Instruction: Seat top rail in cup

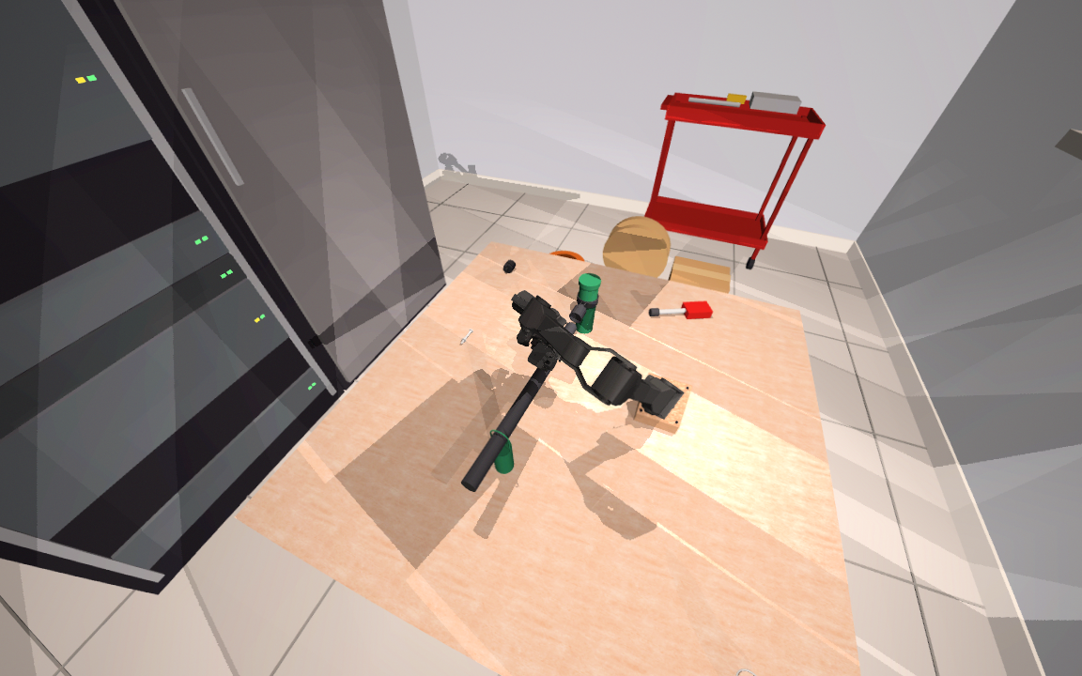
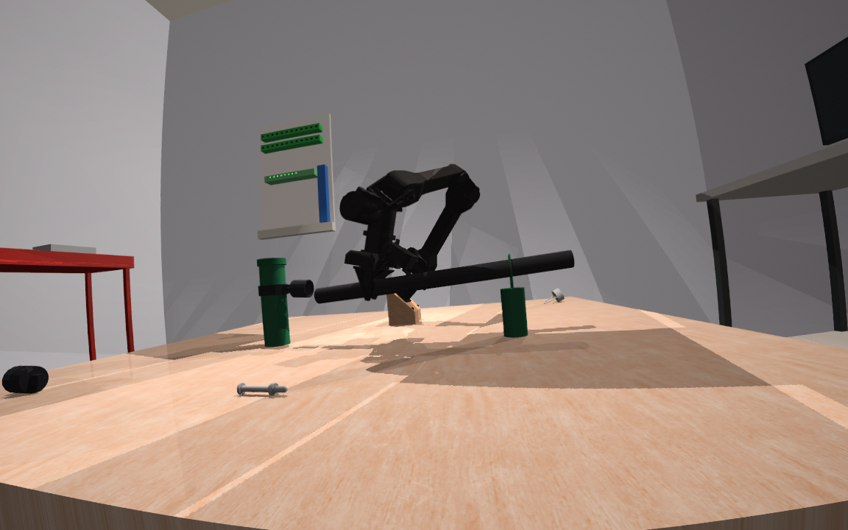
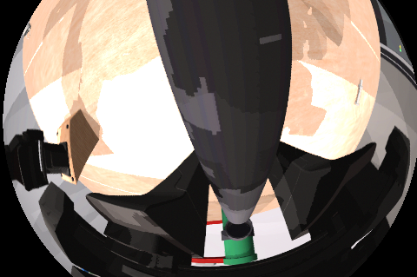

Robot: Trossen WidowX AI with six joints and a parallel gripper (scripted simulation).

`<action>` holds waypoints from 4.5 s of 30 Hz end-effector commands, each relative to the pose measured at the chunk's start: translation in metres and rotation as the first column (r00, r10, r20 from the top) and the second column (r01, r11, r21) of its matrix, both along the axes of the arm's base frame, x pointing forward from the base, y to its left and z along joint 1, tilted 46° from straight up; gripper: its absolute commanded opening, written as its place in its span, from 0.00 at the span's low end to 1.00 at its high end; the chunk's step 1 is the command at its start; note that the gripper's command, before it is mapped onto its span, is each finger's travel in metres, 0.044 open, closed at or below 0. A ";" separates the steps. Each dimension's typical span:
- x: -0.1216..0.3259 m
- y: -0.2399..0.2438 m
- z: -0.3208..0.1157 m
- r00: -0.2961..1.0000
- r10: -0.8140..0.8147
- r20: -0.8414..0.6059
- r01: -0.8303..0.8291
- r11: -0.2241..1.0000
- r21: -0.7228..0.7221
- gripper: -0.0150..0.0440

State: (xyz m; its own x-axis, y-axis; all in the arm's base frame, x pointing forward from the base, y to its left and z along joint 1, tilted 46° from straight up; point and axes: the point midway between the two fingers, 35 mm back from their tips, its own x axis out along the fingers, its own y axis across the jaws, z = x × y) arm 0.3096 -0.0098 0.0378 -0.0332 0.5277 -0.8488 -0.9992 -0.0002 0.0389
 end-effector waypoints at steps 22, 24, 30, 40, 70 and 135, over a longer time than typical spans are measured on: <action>-0.001 -0.011 0.005 1.000 -0.001 -0.005 0.001 1.000 -0.029 0.25; -0.001 -0.012 0.006 1.000 -0.001 -0.005 0.001 1.000 -0.029 0.25; 0.000 -0.015 0.007 1.000 -0.001 -0.005 0.001 1.000 -0.029 0.25; 0.001 -0.020 0.008 1.000 -0.001 -0.005 0.001 1.000 -0.030 0.25; -0.001 -0.026 -0.008 1.000 0.008 -0.015 -0.008 1.000 -0.014 0.25; -0.001 -0.030 -0.006 1.000 0.012 -0.018 -0.013 1.000 -0.020 0.25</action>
